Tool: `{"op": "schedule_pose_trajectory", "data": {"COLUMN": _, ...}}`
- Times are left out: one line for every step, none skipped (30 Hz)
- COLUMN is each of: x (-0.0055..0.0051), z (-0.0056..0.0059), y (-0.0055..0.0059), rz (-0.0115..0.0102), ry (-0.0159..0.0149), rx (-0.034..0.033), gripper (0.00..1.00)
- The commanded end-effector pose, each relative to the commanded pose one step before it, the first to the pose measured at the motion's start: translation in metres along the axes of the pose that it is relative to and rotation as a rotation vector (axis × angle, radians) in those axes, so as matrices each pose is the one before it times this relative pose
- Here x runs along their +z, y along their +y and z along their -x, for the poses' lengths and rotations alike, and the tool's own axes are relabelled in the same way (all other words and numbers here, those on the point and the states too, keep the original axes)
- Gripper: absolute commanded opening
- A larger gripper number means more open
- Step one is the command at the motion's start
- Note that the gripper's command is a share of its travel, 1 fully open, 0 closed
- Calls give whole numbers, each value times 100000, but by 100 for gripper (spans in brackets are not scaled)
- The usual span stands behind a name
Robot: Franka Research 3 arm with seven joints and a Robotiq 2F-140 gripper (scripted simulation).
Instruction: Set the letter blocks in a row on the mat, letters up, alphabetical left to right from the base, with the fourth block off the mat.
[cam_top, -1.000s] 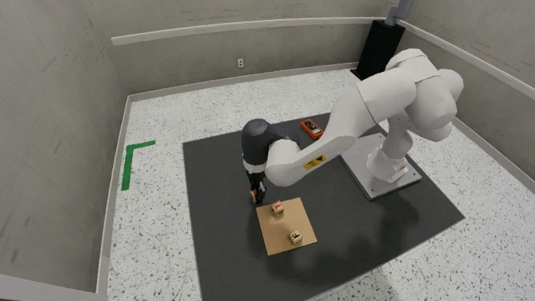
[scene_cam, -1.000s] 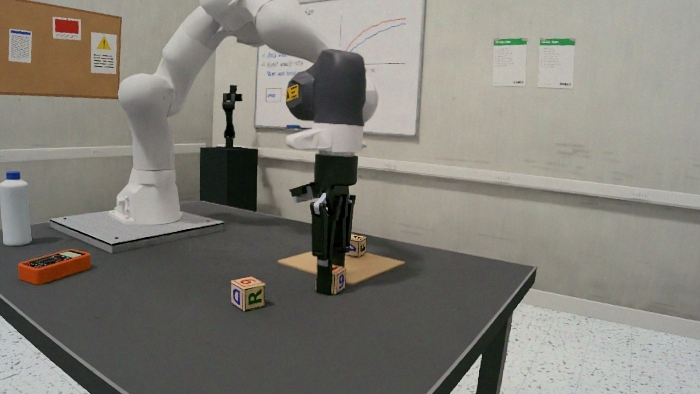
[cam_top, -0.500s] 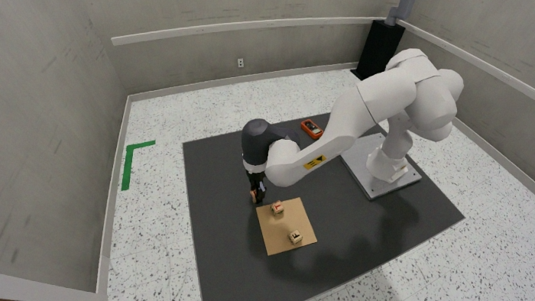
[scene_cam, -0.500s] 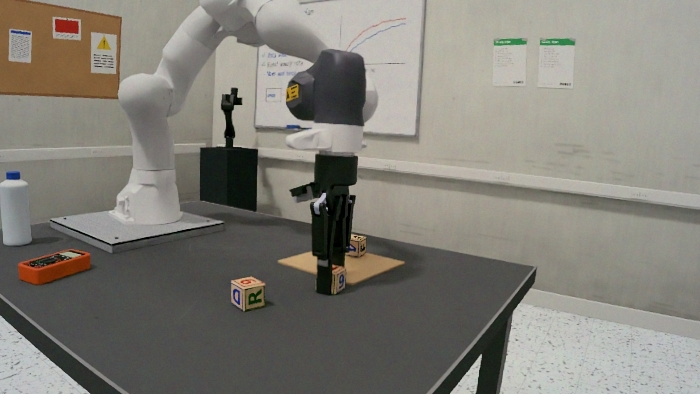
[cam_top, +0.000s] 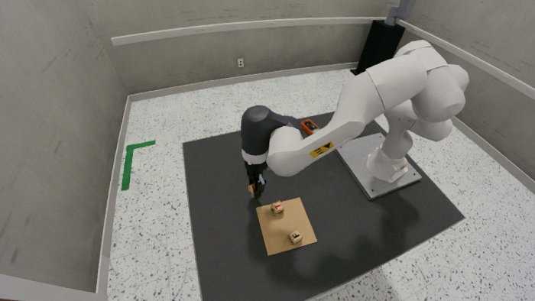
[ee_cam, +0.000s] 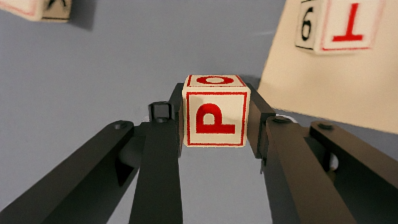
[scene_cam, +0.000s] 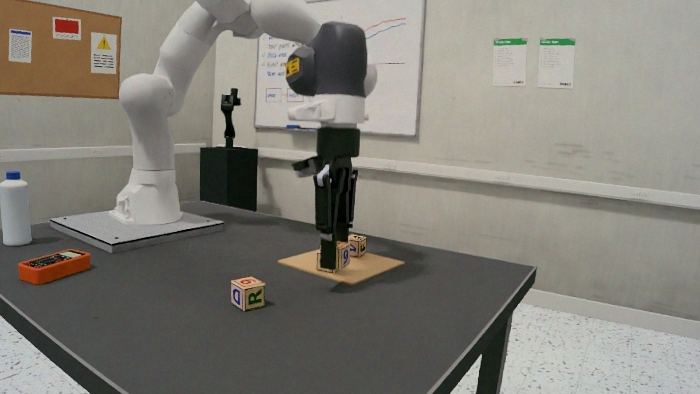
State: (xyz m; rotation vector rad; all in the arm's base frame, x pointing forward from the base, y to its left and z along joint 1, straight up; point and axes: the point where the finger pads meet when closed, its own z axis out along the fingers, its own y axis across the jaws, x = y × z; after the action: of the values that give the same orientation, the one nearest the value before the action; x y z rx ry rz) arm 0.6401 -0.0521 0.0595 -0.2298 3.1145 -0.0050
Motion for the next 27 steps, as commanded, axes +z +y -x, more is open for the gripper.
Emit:
{"op": "schedule_pose_trajectory", "data": {"x": -2628, "z": -524, "y": 152, "rz": 352, "ry": 1855, "rx": 1411, "gripper": 31}}
{"op": "schedule_pose_trajectory", "data": {"x": -628, "z": 0, "y": 0, "rz": 0, "ry": 0, "rx": 0, "gripper": 31}}
{"op": "schedule_pose_trajectory", "data": {"x": -541, "z": 0, "y": 0, "rz": 0, "ry": 0, "rx": 0, "gripper": 31}}
{"op": "schedule_pose_trajectory", "data": {"x": 0, "z": 0, "y": 0, "rz": 0, "ry": 0, "rx": 0, "gripper": 31}}
{"op": "schedule_pose_trajectory", "data": {"x": 0, "z": 0, "y": 0, "rz": 0, "ry": 0, "rx": 0, "gripper": 31}}
{"op": "schedule_pose_trajectory", "data": {"x": -441, "z": 0, "y": 0, "rz": 0, "ry": 0, "rx": 0, "gripper": 31}}
{"op": "schedule_pose_trajectory", "data": {"x": -332, "z": 0, "y": 0, "rz": 0, "ry": 0, "rx": 0, "gripper": 31}}
{"op": "schedule_pose_trajectory", "data": {"x": -226, "z": 0, "y": 0, "rz": 0, "ry": 0, "rx": 0, "gripper": 31}}
{"op": "schedule_pose_trajectory", "data": {"x": -127, "z": 0, "y": 0, "rz": 0, "ry": 0, "rx": 0, "gripper": 31}}
{"op": "schedule_pose_trajectory", "data": {"x": -51, "z": 0, "y": 0, "rz": 0, "ry": 0, "rx": 0, "gripper": 31}}
{"op": "schedule_pose_trajectory", "data": {"x": -8, "z": 0, "y": 0, "rz": 0, "ry": 0, "rx": 0, "gripper": 31}}
{"op": "schedule_pose_trajectory", "data": {"x": 0, "z": 0, "y": 0, "rz": 0, "ry": 0, "rx": 0, "gripper": 31}}
{"op": "schedule_pose_trajectory", "data": {"x": 0, "z": 0, "y": 0, "rz": 0, "ry": 0, "rx": 0, "gripper": 31}}
{"op": "schedule_pose_trajectory", "data": {"x": 0, "z": 0, "y": 0, "rz": 0, "ry": 0, "rx": 0, "gripper": 31}}
{"op": "schedule_pose_trajectory", "data": {"x": 0, "z": 0, "y": 0, "rz": 0, "ry": 0, "rx": 0, "gripper": 31}}
{"op": "schedule_pose_trajectory", "data": {"x": 0, "z": 0, "y": 0, "rz": 0, "ry": 0, "rx": 0, "gripper": 31}}
{"op": "schedule_pose_trajectory", "data": {"x": 0, "z": 0, "y": 0, "rz": 0, "ry": 0, "rx": 0, "gripper": 31}}
{"op": "schedule_pose_trajectory", "data": {"x": 1, "z": -7, "y": 32, "rz": 8, "ry": 4, "rx": -294, "gripper": 31}}
{"op": "schedule_pose_trajectory", "data": {"x": 6, "z": -42, "y": 199, "rz": 51, "ry": 24, "rx": -1848, "gripper": 31}}
{"op": "schedule_pose_trajectory", "data": {"x": 14, "z": -93, "y": 477, "rz": 119, "ry": 51, "rx": -4415, "gripper": 31}}
{"op": "schedule_pose_trajectory", "data": {"x": 0, "z": 0, "y": 0, "rz": 0, "ry": 0, "rx": 0, "gripper": 31}}
{"op": "schedule_pose_trajectory", "data": {"x": 0, "z": 0, "y": 0, "rz": 0, "ry": 0, "rx": 0, "gripper": 31}}
{"op": "schedule_pose_trajectory", "data": {"x": 20, "z": -129, "y": 812, "rz": 189, "ry": 71, "rx": -7484, "gripper": 31}}
{"op": "schedule_pose_trajectory", "data": {"x": 8, "z": -36, "y": 399, "rz": 86, "ry": 28, "rx": -3647, "gripper": 31}}
{"op": "schedule_pose_trajectory", "data": {"x": 3, "z": -9, "y": 167, "rz": 35, "ry": 11, "rx": -1524, "gripper": 31}}
{"op": "schedule_pose_trajectory", "data": {"x": 3, "z": -8, "y": 186, "rz": 38, "ry": 11, "rx": -1702, "gripper": 31}}
{"op": "schedule_pose_trajectory", "data": {"x": 3, "z": -6, "y": 199, "rz": 39, "ry": 11, "rx": -1815, "gripper": 31}}
